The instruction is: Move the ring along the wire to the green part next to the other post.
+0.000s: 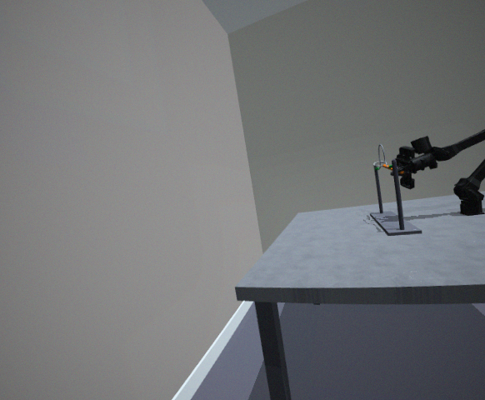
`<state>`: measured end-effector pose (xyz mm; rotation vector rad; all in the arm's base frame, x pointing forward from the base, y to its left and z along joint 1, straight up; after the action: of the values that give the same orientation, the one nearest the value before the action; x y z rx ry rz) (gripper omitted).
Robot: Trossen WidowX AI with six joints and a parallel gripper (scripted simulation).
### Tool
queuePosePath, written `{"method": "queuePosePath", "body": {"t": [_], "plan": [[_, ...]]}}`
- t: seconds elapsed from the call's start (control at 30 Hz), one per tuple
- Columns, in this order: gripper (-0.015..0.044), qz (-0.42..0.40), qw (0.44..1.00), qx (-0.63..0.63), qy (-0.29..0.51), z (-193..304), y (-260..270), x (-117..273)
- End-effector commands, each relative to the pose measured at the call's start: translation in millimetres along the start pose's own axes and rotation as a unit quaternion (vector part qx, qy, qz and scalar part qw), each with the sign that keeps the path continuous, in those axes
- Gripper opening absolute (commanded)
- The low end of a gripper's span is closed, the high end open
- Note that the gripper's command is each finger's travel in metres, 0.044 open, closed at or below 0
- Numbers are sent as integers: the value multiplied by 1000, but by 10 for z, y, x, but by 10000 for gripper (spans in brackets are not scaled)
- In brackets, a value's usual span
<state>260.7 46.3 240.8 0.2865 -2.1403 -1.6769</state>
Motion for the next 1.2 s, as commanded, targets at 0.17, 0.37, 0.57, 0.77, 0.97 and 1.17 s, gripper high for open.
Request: {"method": "queuePosePath", "body": {"t": [0.17,0.37,0.57,0.77,0.97,1.17], "plan": [[-150,-31,995,-74,63,-4,283,174],[-150,-48,991,-108,67,-9,409,191],[-150,-58,988,-129,69,-18,496,206],[-150,-62,986,-141,71,-32,566,221],[-150,-59,986,-139,70,-46,618,234],[-150,-46,989,-123,68,-51,634,238]]}}
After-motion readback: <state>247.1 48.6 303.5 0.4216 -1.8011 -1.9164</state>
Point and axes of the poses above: the point midway between the two fingers, 35 mm back from their tips, its own x axis back along the fingers, its own y axis across the jaws, z = x × y, the point moved 3 cm from there along x, back along the fingers, and after that the axes turned 10 degrees about -x, right-handed, at the moved point
